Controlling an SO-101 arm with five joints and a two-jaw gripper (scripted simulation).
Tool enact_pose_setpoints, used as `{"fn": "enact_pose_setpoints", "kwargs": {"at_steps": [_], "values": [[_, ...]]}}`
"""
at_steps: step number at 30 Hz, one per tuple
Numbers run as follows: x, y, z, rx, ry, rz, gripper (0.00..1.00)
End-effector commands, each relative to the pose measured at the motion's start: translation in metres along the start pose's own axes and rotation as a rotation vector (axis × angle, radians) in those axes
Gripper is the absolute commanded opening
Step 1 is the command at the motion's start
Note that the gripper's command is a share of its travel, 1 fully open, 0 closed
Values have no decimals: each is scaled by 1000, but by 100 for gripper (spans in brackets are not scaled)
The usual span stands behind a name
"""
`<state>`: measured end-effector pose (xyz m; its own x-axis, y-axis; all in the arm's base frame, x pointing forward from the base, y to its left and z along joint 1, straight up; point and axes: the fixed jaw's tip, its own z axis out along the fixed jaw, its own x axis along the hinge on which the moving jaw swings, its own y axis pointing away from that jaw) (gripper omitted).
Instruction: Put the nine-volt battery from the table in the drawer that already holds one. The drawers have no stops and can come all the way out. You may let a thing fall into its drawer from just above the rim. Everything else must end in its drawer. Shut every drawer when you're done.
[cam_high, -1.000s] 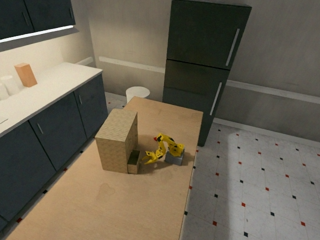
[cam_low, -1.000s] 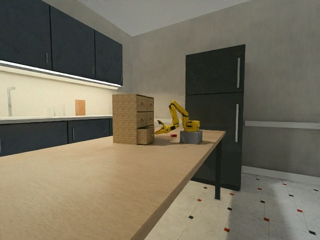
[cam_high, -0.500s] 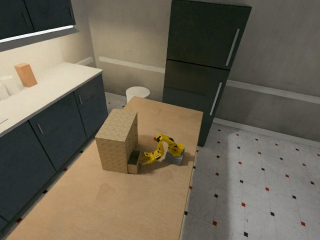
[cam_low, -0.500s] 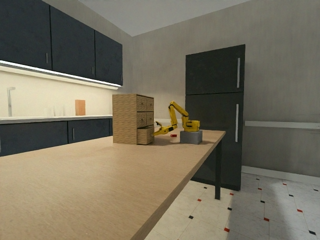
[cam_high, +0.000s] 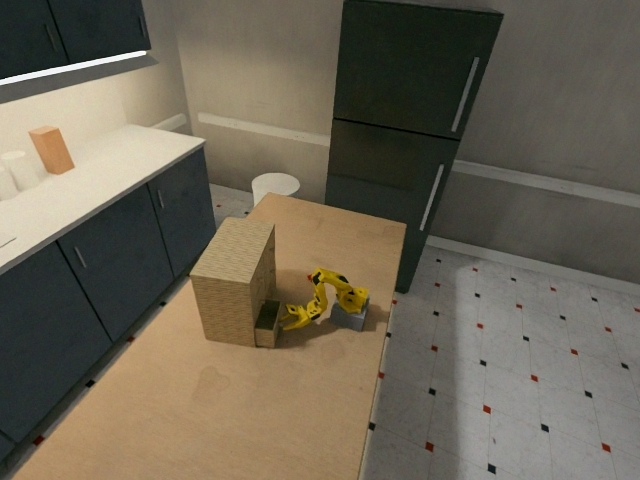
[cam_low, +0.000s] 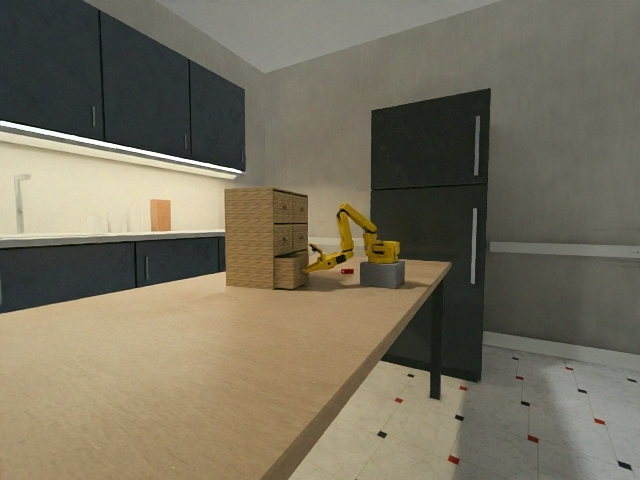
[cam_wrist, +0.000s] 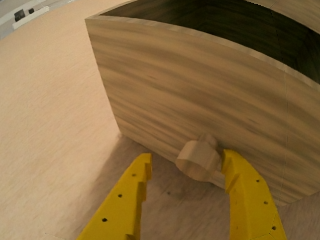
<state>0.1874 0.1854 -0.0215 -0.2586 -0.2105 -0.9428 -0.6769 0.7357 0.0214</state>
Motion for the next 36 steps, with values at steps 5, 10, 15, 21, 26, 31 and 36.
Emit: {"fn": "enact_pose_setpoints", "kwargs": {"at_steps": [5,10,15,21,26,31,36], "values": [[1,-4,2,15,3,-4,21],[2,-5,2,18,3,-3,21],[3,-6,3,22,3,-2,21],[3,-7,3,25,3,-1,21],[3,-7,3,26,3,0,21],[3,-7,3,26,3,0,21],[3,-7,3,26,3,0,21]]}}
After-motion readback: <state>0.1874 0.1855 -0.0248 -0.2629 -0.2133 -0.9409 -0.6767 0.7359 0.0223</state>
